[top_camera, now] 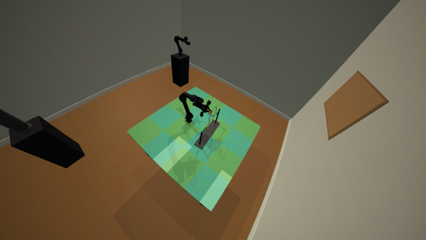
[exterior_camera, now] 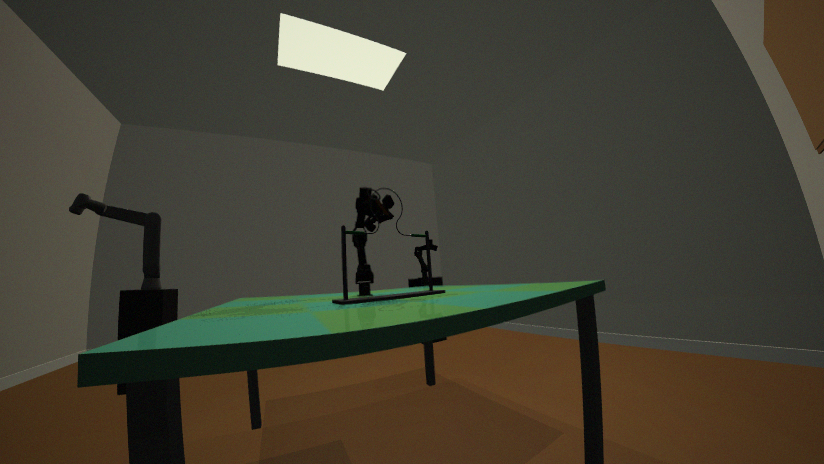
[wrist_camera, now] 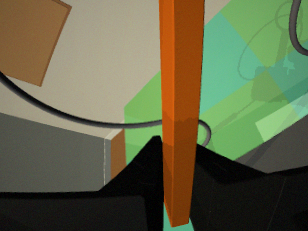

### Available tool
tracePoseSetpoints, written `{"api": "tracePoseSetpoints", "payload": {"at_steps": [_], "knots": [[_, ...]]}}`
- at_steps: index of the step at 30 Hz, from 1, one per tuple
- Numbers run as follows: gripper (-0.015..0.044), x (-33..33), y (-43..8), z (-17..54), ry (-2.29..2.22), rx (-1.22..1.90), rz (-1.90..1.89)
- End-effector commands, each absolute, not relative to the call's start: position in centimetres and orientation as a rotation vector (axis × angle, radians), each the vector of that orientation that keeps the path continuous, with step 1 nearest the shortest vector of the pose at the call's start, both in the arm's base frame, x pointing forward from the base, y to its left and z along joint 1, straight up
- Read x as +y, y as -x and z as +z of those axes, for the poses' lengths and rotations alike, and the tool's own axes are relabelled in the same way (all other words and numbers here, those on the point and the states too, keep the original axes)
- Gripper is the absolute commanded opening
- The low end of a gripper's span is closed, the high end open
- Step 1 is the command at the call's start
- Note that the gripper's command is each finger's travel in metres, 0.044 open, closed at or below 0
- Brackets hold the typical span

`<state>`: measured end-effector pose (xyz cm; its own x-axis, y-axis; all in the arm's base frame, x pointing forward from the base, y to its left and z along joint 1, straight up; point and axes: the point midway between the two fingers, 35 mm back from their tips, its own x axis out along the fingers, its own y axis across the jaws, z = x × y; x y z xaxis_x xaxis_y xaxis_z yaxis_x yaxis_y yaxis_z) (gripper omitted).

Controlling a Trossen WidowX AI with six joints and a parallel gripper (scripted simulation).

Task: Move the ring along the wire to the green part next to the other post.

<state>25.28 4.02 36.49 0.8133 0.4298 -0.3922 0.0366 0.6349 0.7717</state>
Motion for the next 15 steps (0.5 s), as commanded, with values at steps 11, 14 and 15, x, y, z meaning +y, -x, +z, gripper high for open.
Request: {"api": "tracePoseSetpoints", "payload": {"at_steps": [11,14,15], "knots": [[-0.015,3.55,-25.3,36.28,-0.687,0.576,0.193],[-0.015,3.44,-25.32,36.18,-0.65,0.574,0.183],[-0.015,3.4,-25.32,36.14,-0.638,0.573,0.179]]}}
